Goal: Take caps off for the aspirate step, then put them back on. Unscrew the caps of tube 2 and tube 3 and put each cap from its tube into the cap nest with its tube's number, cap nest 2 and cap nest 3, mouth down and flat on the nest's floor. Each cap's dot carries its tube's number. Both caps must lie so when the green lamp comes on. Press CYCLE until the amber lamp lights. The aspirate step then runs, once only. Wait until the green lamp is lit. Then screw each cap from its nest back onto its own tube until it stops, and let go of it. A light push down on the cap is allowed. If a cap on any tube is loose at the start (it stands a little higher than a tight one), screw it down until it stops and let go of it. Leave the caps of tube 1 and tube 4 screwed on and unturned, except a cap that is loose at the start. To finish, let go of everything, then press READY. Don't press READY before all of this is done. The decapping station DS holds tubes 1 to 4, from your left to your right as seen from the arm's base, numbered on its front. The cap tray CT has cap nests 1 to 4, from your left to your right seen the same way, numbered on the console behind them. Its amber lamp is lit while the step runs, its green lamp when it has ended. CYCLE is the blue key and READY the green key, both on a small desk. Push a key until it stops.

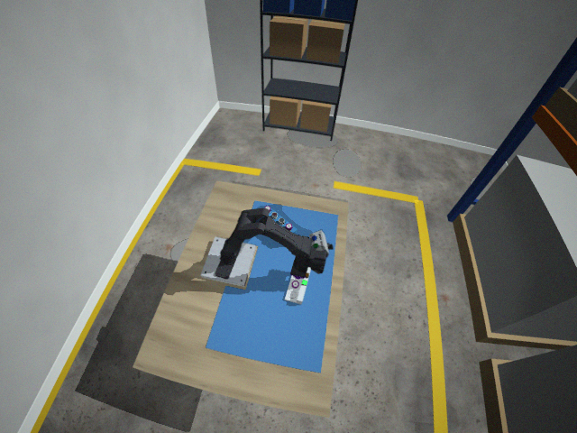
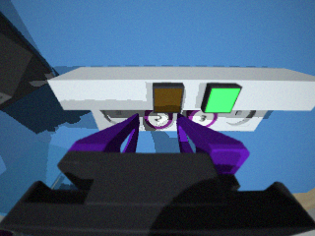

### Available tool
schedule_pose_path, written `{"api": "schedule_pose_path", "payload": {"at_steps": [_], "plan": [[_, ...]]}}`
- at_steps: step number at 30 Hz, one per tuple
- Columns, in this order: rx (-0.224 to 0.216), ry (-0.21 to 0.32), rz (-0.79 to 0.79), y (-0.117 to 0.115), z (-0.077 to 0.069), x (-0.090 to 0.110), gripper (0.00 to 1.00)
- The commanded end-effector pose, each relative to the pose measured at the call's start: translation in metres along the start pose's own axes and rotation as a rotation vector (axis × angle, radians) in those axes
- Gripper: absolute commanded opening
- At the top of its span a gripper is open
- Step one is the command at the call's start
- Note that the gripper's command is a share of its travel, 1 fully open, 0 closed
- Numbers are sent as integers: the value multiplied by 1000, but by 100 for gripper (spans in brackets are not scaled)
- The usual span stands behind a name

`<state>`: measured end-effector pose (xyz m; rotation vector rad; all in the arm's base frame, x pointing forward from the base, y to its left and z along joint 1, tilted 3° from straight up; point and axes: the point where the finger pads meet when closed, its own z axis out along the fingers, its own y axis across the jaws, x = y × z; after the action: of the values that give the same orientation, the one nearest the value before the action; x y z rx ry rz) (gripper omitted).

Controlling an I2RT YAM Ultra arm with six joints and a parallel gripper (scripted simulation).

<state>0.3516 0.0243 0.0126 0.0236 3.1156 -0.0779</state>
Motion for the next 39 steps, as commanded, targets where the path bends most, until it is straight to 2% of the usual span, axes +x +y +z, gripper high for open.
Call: {"api": "schedule_pose_path", "payload": {"at_steps": [1,32,33,39], "plan": [[-2,-21,0,0,-2,-5,47],[-2,-21,0,0,3,-3,47],[-2,-21,0,0,3,-3,0],[-2,-21,0,-1,3,-3,0]]}}
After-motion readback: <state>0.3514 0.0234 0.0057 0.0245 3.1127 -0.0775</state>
